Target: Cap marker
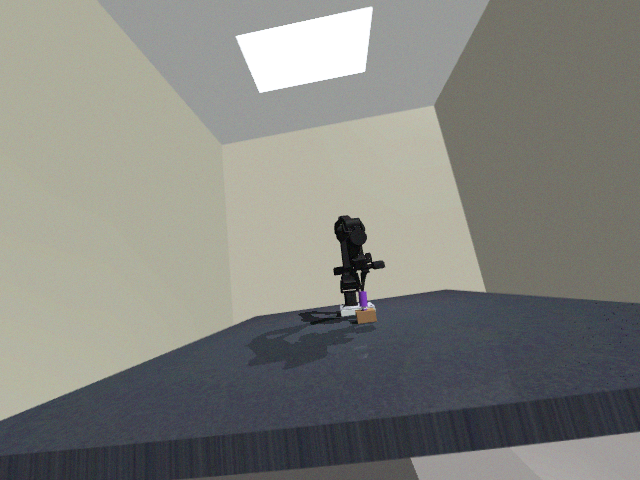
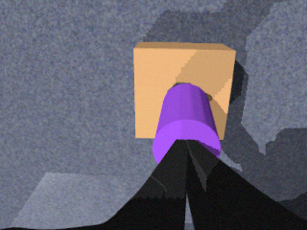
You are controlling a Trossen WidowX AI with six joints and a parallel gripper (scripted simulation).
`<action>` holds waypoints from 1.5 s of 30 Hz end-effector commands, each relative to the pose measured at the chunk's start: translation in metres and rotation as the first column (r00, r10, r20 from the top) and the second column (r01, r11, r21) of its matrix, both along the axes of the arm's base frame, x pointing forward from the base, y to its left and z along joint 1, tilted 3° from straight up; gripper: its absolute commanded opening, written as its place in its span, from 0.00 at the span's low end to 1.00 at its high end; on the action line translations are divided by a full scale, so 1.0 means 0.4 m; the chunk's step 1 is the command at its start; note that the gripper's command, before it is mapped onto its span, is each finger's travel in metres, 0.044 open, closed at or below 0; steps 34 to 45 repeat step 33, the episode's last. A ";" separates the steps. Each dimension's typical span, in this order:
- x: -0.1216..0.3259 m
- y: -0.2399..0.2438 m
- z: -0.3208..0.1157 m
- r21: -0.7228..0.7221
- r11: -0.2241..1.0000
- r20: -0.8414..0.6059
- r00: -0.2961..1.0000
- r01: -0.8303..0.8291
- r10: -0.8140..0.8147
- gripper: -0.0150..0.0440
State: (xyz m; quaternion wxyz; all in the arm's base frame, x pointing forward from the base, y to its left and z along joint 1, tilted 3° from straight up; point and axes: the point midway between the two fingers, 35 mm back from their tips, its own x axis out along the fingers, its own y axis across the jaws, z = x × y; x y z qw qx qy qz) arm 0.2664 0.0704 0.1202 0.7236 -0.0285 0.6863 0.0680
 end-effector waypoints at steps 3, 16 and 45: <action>0.000 0.000 0.002 0.000 1.000 0.001 1.000 0.000 0.000 0.25; -0.010 -0.013 0.224 0.000 1.000 0.000 1.000 0.000 0.000 0.25; -0.010 -0.013 0.224 0.000 1.000 0.000 1.000 0.000 0.000 1.00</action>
